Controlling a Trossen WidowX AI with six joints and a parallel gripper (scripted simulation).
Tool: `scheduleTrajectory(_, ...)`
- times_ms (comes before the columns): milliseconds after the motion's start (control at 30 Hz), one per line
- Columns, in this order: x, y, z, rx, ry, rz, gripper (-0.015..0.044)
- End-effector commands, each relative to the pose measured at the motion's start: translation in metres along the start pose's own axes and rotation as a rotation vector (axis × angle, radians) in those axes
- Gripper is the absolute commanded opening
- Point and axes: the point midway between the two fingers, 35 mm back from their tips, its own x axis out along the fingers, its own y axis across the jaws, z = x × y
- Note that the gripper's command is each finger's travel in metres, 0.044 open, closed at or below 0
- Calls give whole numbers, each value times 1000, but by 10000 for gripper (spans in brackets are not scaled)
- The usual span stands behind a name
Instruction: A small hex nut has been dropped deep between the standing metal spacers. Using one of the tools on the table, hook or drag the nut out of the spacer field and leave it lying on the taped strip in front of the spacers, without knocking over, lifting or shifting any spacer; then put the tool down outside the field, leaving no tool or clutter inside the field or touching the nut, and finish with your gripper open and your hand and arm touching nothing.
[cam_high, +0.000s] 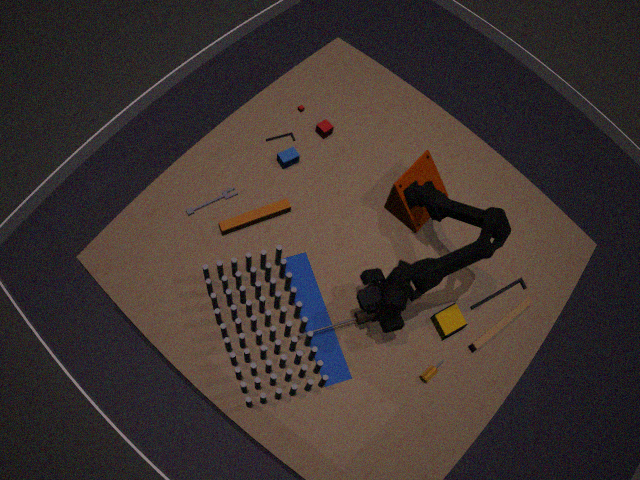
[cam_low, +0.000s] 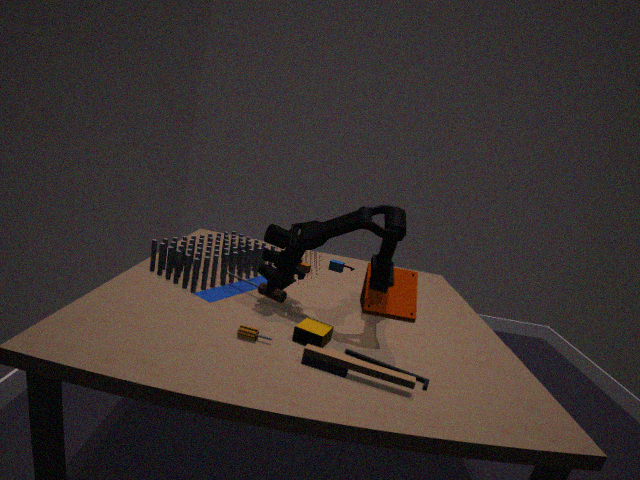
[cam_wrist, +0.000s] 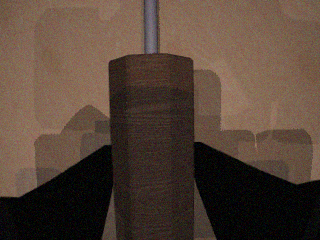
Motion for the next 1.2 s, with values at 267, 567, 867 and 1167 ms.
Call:
scheduleTrajectory(267,2,2,8,-8,-1,6,0)
scheduleTrajectory(567,3,2,13,-8,-1,5,0)
scheduleTrajectory(867,5,2,19,-9,-1,5,0)
scheduleTrajectory(1167,7,2,24,-9,-2,5,0)
